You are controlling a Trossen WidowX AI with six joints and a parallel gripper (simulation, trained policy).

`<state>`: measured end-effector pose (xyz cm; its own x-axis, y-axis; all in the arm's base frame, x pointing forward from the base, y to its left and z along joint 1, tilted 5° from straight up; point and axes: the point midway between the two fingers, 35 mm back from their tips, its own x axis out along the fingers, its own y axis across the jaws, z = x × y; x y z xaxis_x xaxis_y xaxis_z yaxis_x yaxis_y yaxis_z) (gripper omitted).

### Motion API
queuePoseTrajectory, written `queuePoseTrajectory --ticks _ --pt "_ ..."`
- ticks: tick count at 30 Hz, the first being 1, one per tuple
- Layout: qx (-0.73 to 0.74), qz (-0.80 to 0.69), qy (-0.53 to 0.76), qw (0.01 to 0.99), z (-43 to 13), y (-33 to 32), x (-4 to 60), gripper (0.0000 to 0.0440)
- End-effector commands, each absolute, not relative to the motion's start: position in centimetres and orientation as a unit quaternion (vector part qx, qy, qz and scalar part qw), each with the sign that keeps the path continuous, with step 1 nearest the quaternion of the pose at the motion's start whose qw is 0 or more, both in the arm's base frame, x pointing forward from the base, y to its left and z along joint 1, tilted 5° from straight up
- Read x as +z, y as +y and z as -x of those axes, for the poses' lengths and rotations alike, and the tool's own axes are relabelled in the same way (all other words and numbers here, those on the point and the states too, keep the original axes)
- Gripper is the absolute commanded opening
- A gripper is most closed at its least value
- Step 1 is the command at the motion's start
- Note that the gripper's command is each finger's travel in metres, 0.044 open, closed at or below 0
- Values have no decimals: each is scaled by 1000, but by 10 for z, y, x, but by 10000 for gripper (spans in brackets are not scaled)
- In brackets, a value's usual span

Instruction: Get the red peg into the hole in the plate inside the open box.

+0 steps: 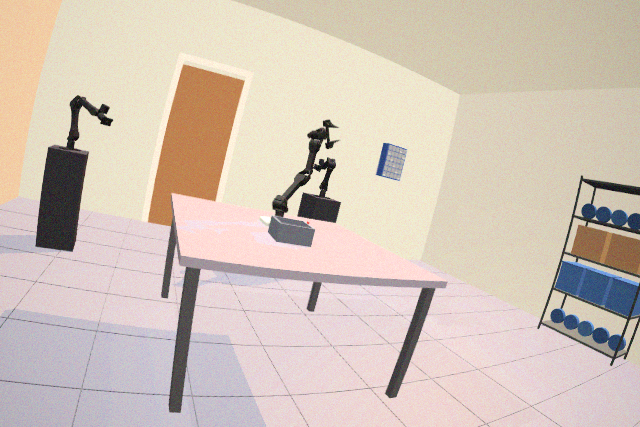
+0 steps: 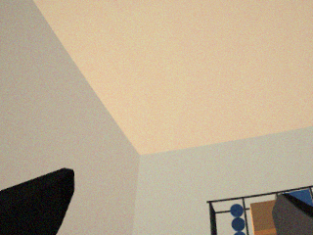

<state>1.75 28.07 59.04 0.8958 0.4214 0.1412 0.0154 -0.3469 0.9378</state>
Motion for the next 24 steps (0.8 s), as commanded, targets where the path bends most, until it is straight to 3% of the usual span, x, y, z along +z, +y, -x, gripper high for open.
queuePoseTrajectory --ticks 1,3,13,24 --pt "186 -804 135 549 -18 275 593 419" --pt "190 -815 133 530 -21 260 599 440" --pt "182 -894 117 392 -61 141 620 440" --pt "55 -956 118 263 -156 30 568 440"
